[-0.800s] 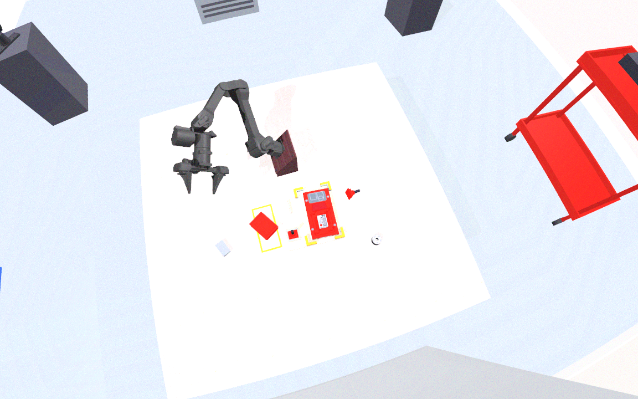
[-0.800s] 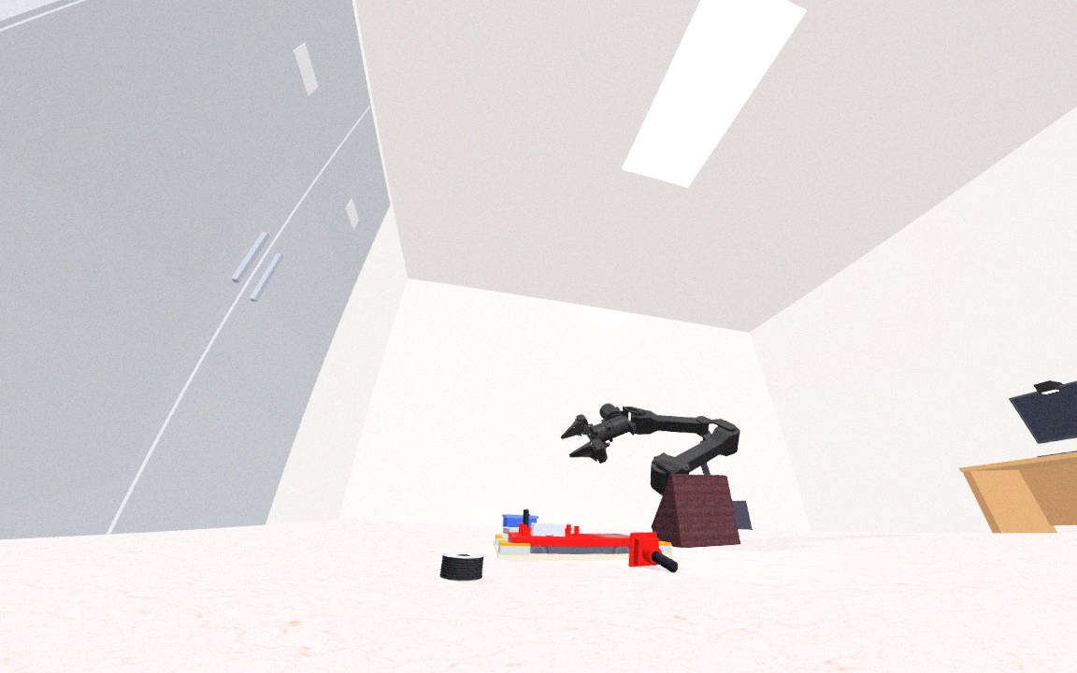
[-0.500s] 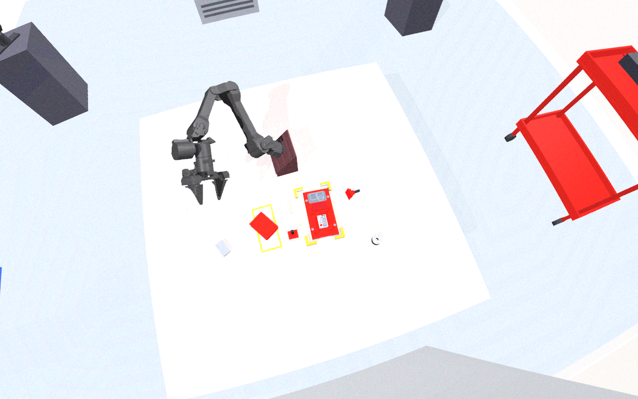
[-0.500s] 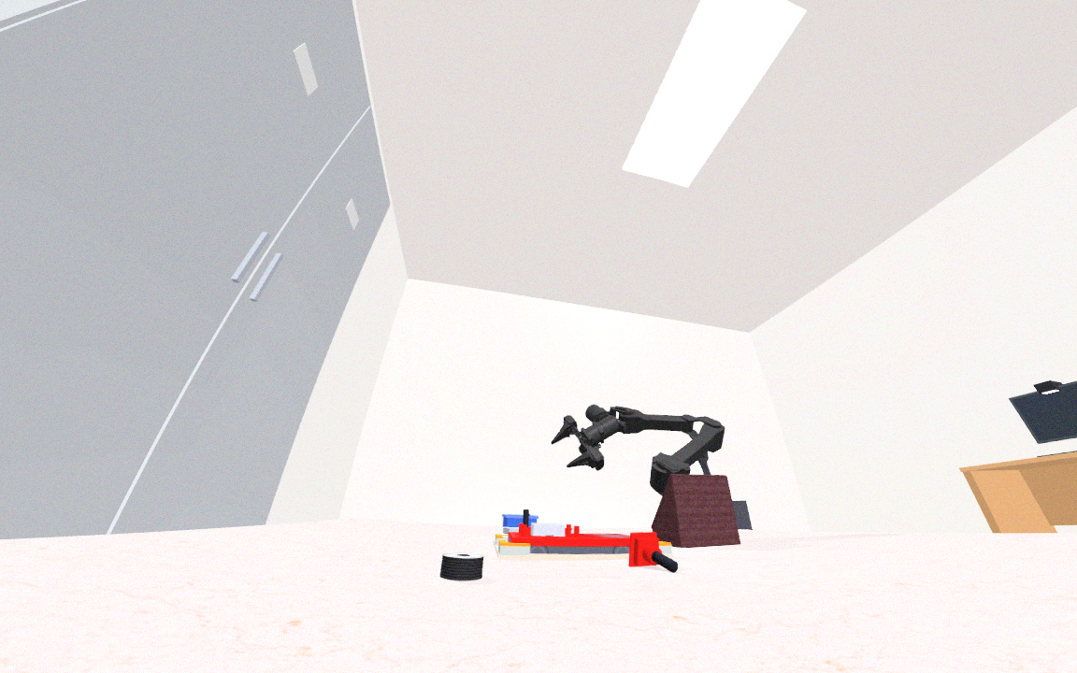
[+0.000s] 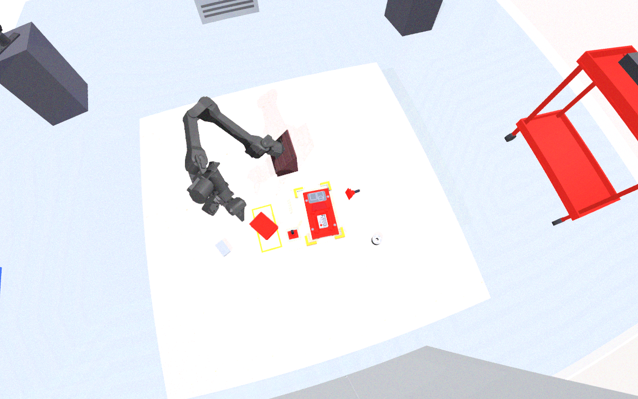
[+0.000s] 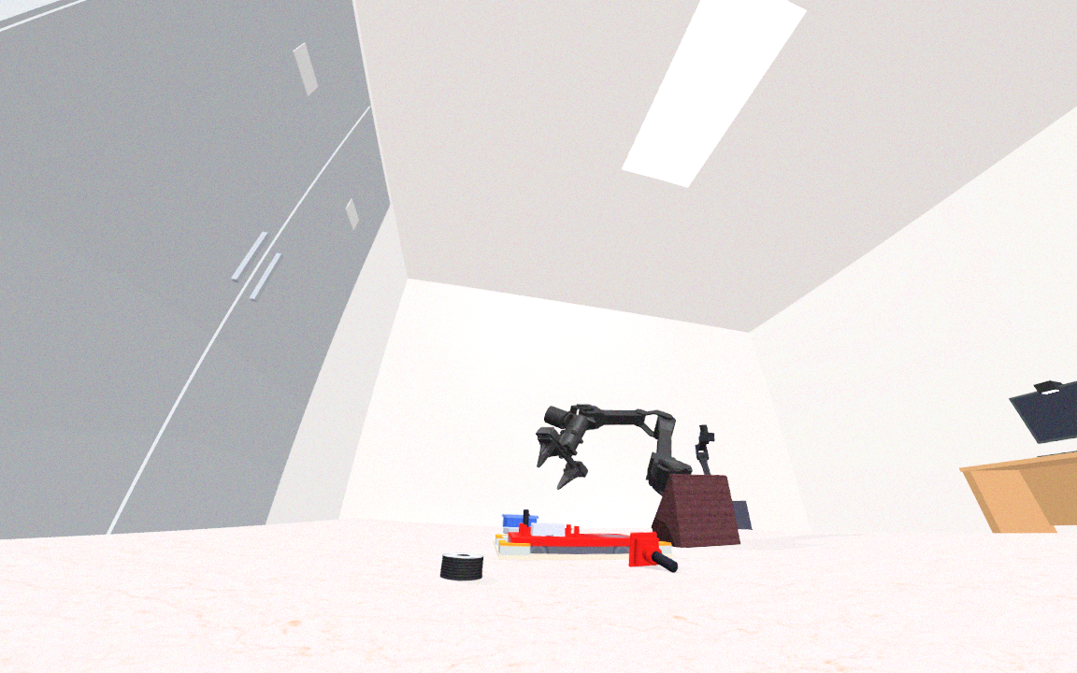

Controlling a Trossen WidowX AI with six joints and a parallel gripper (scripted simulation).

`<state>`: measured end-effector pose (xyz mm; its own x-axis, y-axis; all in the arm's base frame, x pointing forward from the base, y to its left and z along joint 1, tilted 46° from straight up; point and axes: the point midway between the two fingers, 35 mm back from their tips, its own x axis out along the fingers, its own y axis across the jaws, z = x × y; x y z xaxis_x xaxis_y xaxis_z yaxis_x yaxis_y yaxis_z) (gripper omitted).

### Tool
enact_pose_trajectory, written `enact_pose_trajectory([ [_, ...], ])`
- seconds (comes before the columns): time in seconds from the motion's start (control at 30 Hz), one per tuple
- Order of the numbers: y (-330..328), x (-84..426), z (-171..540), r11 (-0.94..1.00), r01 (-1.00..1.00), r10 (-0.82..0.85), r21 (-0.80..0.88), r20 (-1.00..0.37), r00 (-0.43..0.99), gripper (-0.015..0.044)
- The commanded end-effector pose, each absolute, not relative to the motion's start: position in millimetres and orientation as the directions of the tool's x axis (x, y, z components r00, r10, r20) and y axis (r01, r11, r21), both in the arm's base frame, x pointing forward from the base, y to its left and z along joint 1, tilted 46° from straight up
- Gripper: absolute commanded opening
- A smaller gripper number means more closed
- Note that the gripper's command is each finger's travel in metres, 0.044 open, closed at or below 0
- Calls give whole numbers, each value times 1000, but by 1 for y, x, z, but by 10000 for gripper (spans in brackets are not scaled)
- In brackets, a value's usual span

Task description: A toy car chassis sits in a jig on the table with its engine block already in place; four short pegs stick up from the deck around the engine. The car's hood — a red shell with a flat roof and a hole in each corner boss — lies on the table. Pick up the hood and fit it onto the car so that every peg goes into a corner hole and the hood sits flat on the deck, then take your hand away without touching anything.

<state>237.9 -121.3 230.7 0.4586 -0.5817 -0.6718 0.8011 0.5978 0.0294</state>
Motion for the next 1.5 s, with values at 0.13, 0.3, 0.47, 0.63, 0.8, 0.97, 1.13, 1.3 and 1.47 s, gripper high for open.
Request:
enact_pose_trajectory([
  [0.13,-117,262,177,763,262,-635,-591,-761,135,440],
  [0.3,-114,273,153,723,-161,-681,-671,-732,-8,440],
  [0.47,-111,280,139,652,-433,-717,-622,-691,-87,440],
  [0.63,-110,280,138,652,-433,-717,-622,-691,-87,440],
  [0.8,-110,280,138,652,-433,-717,-622,-691,-87,440],
  [0.97,-111,280,137,652,-433,-717,-622,-692,-87,440],
  [1.13,-114,280,134,652,-433,-717,-622,-692,-87,440],
  [1.3,-117,280,131,653,-433,-717,-622,-692,-87,440],
  [1.47,-119,280,129,653,-433,-717,-622,-692,-86,440],
])
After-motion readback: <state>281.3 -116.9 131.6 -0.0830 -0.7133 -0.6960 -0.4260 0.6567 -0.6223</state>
